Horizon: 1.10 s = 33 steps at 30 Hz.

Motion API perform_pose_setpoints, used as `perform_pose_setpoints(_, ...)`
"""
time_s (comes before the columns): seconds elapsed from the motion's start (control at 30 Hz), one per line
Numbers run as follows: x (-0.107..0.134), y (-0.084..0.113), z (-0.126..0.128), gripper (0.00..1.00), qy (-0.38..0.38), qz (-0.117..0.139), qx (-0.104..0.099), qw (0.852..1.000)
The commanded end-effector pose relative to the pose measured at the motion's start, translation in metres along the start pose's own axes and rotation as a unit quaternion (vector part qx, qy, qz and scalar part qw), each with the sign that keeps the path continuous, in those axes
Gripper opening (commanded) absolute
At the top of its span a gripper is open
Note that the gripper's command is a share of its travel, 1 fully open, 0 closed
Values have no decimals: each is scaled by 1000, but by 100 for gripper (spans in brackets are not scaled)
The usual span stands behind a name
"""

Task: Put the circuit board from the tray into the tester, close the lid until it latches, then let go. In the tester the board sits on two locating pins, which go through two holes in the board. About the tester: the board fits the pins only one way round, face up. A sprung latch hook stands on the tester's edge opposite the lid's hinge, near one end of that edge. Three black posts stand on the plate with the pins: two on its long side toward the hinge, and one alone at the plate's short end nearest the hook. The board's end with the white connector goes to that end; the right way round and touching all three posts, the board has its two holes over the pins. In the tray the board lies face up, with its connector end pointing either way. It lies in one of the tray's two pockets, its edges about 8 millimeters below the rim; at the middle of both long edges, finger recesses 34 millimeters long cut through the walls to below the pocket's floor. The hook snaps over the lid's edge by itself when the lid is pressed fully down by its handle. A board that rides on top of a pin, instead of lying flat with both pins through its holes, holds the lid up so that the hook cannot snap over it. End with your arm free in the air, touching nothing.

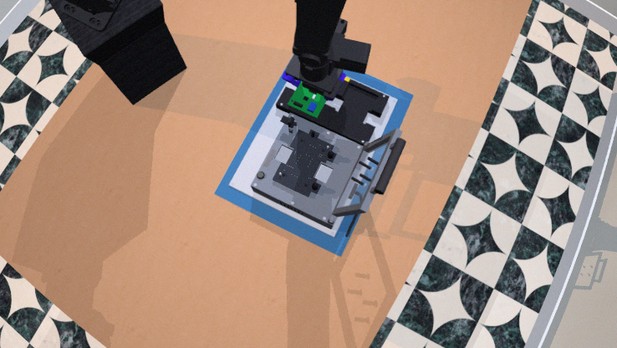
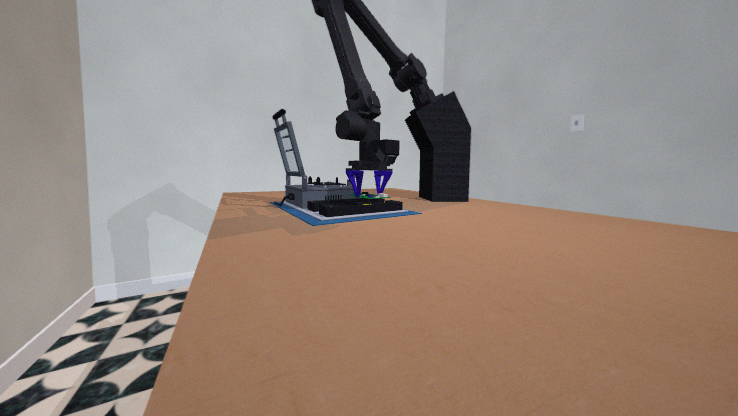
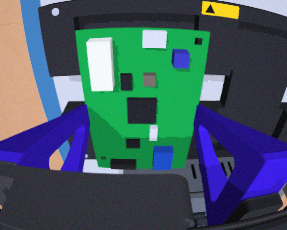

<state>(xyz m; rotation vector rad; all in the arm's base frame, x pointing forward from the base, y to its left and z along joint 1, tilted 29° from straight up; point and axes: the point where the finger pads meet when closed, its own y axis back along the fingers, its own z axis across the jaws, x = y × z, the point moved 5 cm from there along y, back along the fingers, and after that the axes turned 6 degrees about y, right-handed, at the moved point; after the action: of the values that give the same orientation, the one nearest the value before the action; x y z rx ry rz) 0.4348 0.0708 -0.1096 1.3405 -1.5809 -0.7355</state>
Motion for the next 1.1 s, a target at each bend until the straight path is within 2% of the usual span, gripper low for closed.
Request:
perform_pose_setpoints(0.0,-8,14,-2,72,6,-5,6,1000)
perform_pose_setpoints(1.07,-9,25,-2,72,7,-6,6,1000)
